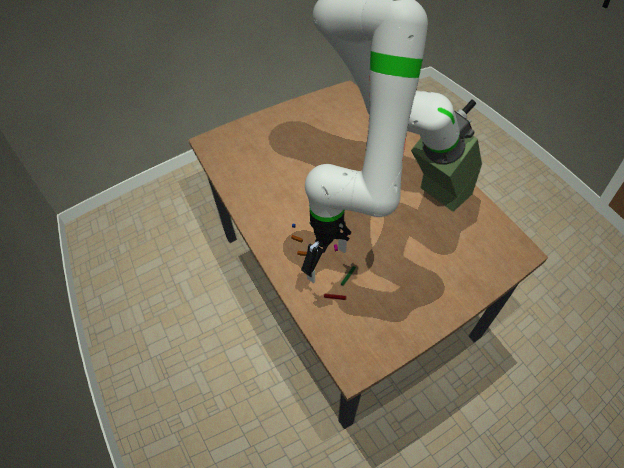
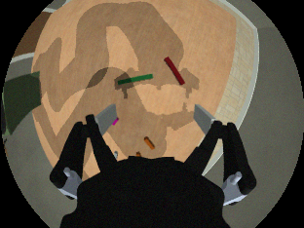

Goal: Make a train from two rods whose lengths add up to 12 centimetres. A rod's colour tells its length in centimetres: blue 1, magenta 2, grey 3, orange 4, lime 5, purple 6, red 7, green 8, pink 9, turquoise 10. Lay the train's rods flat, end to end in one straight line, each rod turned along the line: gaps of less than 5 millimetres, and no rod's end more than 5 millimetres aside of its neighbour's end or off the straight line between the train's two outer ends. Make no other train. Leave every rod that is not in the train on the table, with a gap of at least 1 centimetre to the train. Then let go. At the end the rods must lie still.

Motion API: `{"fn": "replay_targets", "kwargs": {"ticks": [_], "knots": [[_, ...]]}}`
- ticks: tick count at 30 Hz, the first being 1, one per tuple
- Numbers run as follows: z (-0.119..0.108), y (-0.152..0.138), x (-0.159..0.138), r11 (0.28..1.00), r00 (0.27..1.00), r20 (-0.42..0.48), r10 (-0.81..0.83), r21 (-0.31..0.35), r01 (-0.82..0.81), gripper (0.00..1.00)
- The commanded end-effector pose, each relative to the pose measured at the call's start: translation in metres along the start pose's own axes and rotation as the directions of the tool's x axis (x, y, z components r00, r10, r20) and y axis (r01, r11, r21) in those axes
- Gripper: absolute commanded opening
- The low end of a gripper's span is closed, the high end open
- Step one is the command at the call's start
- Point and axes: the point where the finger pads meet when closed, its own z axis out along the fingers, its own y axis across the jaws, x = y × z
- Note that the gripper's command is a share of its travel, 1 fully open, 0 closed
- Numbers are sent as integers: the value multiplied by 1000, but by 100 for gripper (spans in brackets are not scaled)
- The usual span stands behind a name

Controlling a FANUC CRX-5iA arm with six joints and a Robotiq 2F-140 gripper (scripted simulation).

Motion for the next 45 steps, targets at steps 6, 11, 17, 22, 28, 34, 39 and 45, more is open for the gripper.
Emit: {"fn": "replay_targets", "kwargs": {"ticks": [6,11,17,22,28,34,39,45], "knots": [[0,-4,-5,968,967,-19,-252,1,252,100],[0,-7,-8,904,904,-20,-427,-2,427,100],[0,-9,-11,818,818,-20,-575,-5,575,100],[0,-11,-13,748,747,-20,-664,-8,664,100],[1,-14,-16,614,614,-18,-789,-11,789,100],[1,-17,-19,474,474,-17,-880,-15,880,100],[1,-18,-21,374,374,-15,-927,-17,927,100],[1,-21,-24,201,201,-12,-979,-19,979,100]]}}
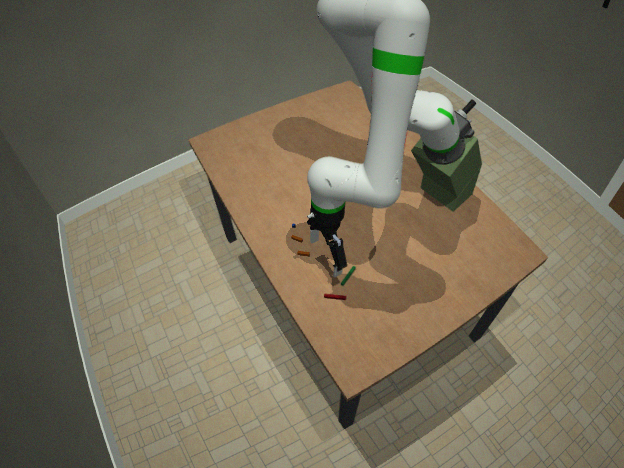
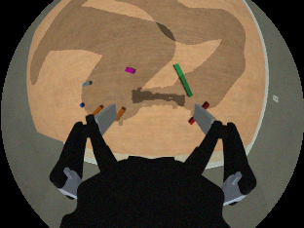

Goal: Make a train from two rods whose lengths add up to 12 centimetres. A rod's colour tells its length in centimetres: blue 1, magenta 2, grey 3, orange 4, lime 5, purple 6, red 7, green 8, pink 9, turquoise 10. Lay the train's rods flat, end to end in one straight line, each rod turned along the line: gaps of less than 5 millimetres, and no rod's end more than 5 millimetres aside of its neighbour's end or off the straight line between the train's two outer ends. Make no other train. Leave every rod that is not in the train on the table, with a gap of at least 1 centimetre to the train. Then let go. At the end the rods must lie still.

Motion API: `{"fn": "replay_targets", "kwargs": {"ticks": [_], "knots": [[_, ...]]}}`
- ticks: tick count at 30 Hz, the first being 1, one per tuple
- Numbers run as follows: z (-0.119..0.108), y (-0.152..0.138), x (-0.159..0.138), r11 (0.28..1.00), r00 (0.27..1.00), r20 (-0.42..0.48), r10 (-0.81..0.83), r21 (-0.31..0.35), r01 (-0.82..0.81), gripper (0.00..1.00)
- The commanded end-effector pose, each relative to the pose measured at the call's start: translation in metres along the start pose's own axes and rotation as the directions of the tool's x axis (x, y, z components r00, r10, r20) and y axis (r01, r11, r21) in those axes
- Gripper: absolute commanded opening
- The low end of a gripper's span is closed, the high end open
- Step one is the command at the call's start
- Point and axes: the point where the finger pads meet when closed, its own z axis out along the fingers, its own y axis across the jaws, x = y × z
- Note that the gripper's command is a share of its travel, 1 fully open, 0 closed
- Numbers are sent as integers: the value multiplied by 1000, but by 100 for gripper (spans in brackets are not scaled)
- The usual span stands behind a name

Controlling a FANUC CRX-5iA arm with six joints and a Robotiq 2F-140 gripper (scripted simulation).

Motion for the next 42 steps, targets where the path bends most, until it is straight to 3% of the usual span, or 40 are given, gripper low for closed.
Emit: {"fn": "replay_targets", "kwargs": {"ticks": [1,12,27,29,30,42], "knots": [[0,-3,1,987,987,-30,-160,-38,159,100],[0,-8,4,917,918,-19,-396,-45,395,100],[0,-18,8,652,653,3,-757,-49,756,100],[0,-18,8,652,653,3,-757,-49,756,100],[0,-19,9,589,590,7,-807,-49,806,100],[0,-25,12,310,311,22,-950,-44,950,100]]}}
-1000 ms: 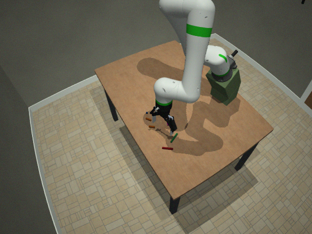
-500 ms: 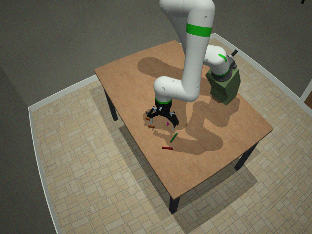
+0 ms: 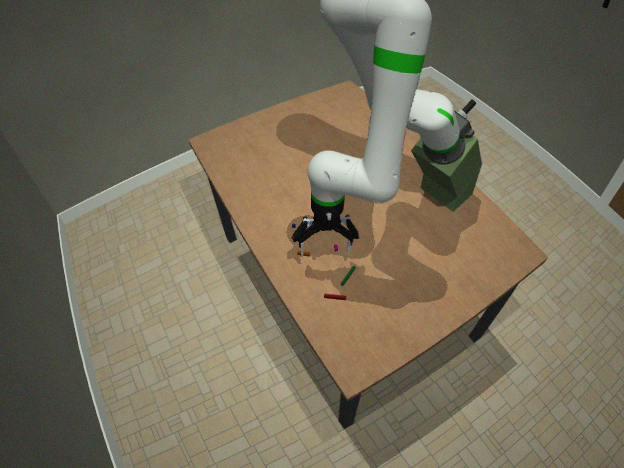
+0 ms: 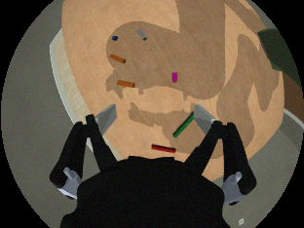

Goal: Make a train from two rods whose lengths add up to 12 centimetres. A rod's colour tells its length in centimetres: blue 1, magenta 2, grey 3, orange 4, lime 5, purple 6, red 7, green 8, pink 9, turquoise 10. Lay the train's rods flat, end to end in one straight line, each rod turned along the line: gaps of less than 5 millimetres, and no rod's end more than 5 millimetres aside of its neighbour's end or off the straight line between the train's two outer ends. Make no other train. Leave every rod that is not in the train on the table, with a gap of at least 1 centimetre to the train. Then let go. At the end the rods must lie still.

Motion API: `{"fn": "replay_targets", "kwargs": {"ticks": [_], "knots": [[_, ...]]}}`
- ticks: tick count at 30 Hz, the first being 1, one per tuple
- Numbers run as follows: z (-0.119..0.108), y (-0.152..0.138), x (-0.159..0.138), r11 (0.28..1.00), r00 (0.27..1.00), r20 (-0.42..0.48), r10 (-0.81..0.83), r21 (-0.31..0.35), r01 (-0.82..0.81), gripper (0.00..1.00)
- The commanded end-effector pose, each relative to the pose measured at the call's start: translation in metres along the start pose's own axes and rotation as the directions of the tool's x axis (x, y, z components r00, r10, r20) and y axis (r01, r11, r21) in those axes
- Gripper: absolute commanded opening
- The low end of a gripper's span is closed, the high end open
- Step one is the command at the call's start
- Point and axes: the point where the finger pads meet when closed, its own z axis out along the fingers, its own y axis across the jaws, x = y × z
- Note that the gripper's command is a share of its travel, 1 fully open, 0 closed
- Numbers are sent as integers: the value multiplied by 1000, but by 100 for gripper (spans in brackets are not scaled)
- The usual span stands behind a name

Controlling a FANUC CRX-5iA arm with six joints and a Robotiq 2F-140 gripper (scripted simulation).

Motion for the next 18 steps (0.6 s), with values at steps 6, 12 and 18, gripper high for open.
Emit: {"fn": "replay_targets", "kwargs": {"ticks": [6,12,18], "knots": [[0,0,6,958,958,32,-284,-44,285,100],[0,0,10,902,902,39,-429,-38,430,100],[0,0,13,821,821,45,-569,-30,571,100]]}}
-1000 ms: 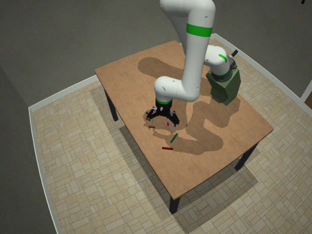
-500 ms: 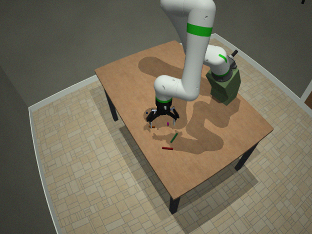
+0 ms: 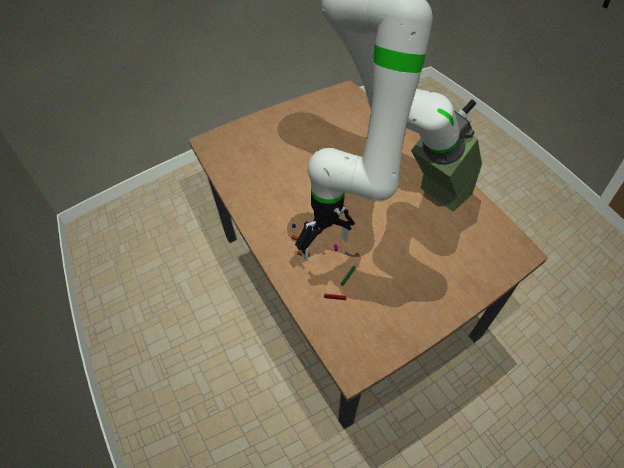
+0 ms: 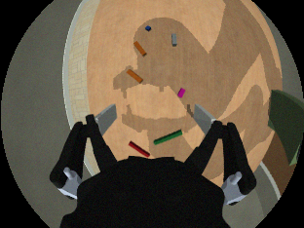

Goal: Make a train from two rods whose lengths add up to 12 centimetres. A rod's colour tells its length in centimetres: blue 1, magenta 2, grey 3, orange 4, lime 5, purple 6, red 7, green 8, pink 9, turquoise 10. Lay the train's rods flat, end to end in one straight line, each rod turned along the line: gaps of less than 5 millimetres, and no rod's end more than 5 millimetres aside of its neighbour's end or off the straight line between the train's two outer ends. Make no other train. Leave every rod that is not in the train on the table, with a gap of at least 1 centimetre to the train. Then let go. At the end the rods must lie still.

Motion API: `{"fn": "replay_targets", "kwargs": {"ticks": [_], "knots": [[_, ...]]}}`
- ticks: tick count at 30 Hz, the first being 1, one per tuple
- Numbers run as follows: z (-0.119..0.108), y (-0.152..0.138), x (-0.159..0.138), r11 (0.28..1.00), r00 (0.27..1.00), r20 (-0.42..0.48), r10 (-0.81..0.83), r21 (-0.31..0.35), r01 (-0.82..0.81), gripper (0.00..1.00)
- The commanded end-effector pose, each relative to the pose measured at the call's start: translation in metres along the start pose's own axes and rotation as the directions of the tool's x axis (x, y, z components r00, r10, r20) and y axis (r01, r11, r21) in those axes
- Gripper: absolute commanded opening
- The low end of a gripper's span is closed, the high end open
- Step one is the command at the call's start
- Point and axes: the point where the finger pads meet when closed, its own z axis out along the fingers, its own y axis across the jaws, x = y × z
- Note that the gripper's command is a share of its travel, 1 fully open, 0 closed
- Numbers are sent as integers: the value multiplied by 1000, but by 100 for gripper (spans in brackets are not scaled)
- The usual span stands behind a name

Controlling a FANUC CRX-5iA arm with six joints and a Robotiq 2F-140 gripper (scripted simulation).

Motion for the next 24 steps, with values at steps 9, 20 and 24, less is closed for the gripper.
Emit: {"fn": "replay_targets", "kwargs": {"ticks": [9,20,24], "knots": [[0,3,7,936,935,52,-351,-19,352,100],[0,6,11,823,822,55,-566,-5,567,100],[-1,7,13,758,757,55,-652,1,653,100]]}}
